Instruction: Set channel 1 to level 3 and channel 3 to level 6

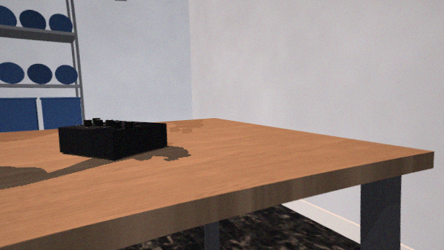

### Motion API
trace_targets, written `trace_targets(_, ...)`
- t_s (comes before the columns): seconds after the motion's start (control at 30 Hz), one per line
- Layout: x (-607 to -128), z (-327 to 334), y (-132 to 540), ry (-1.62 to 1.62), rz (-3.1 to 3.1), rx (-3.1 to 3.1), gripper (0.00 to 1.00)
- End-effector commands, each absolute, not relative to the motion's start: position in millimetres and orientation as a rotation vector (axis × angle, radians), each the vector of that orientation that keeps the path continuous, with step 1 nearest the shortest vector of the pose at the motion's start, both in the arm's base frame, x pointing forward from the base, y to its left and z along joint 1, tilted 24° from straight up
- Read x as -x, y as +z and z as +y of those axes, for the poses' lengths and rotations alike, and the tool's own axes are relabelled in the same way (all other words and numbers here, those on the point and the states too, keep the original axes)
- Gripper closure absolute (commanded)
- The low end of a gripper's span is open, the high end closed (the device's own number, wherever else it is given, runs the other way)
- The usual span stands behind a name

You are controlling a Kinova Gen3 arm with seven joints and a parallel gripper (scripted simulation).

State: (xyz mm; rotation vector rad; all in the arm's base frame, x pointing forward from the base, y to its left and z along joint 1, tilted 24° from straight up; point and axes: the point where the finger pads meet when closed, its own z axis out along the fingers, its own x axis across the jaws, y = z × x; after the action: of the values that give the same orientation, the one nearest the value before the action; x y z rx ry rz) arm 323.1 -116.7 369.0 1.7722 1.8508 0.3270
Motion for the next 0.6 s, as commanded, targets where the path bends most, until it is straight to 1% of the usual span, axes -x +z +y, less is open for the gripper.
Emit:
trace_targets(0.0,-325.8,-108.0,360.7,0.340,1.881,-1.776,0.00)
trace_targets(0.57,-328.3,-100.7,353.4,0.355,1.902,-1.789,0.00)
